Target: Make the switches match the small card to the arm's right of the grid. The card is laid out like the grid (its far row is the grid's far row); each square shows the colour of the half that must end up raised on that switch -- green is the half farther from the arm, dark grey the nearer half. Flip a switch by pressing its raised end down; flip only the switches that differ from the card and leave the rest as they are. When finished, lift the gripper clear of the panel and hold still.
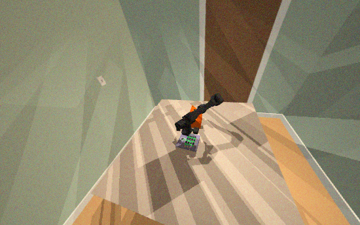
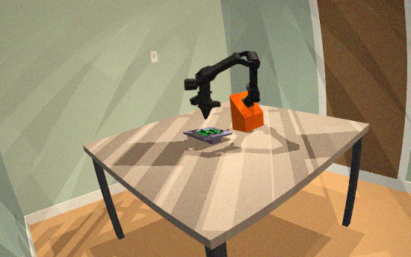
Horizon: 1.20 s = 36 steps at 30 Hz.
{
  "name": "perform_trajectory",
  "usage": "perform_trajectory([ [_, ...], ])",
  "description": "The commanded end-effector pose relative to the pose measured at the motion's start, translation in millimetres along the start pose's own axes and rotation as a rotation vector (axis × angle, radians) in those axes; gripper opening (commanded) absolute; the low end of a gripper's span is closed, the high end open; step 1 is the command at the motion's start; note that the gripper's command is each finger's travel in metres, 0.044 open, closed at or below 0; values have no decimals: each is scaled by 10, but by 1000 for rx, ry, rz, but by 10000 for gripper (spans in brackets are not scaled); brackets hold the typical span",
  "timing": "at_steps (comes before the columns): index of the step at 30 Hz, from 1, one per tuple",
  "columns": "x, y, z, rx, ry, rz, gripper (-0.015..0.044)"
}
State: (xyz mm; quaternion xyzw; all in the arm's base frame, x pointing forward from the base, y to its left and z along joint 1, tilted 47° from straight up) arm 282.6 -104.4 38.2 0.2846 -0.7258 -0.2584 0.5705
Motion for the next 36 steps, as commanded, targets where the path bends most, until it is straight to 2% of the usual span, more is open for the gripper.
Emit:
perform_trajectory([
  [1,14,-143,44,-6,1,1,0],
  [3,-14,-144,41,-6,2,1,0],
  [7,-338,-147,18,-5,25,-7,0],
  [25,-568,-145,18,-5,25,-8,0],
  [36,-579,-144,18,-5,25,-8,0],
])
Point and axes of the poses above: the point midway between the two fingers, 35 mm back from their tips, its own x axis back along the fingers, its own y axis across the jaws, z = x × y, the point moved 7 cm from there along x, back along the fingers, and after that the axes turned 14 degrees about x, right-handed, at the moved point
